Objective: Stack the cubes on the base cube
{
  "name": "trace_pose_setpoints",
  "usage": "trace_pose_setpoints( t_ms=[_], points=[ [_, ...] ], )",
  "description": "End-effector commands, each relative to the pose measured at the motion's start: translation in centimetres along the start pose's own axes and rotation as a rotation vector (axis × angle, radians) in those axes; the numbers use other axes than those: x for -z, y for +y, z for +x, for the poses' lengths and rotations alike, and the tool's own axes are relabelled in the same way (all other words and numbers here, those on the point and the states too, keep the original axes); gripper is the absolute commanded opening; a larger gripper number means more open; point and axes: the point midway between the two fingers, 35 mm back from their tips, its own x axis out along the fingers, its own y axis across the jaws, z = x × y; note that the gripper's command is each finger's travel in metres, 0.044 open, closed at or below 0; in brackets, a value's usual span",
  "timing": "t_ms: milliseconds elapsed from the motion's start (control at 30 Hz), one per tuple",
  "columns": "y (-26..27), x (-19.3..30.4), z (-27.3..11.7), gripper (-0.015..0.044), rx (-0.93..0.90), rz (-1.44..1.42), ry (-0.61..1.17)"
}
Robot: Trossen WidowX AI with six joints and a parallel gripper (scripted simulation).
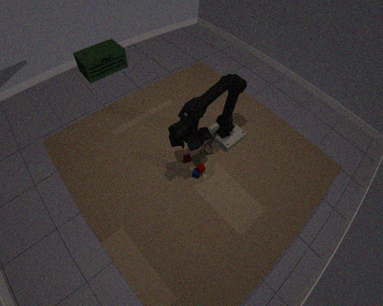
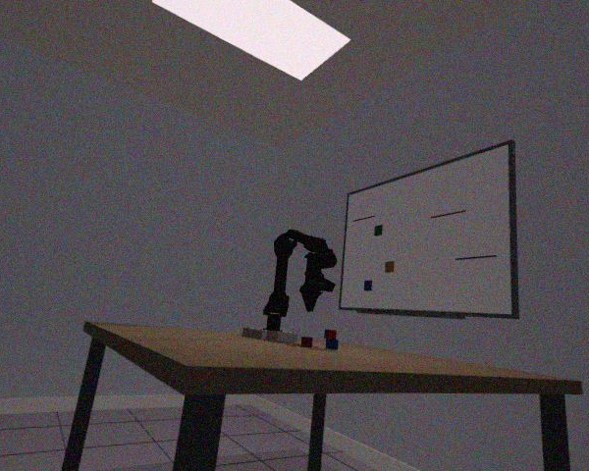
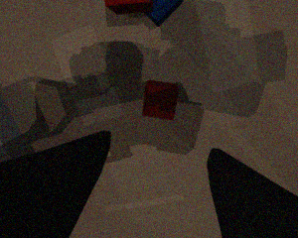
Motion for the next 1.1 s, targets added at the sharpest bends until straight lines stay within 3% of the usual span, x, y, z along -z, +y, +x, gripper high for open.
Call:
trace_pose_setpoints(
  t_ms=[0, 300, 1067],
  points=[
    [0.0, 0.1, 0.1, 0.0265, -0.002, -0.025, -0.001],
    [0.0, 0.1, 6.0, 0.0265, -0.002, -0.025, -0.001],
    [0.0, 0.1, 9.7, 0.0265, -0.002, -0.025, -0.001]
  ],
)
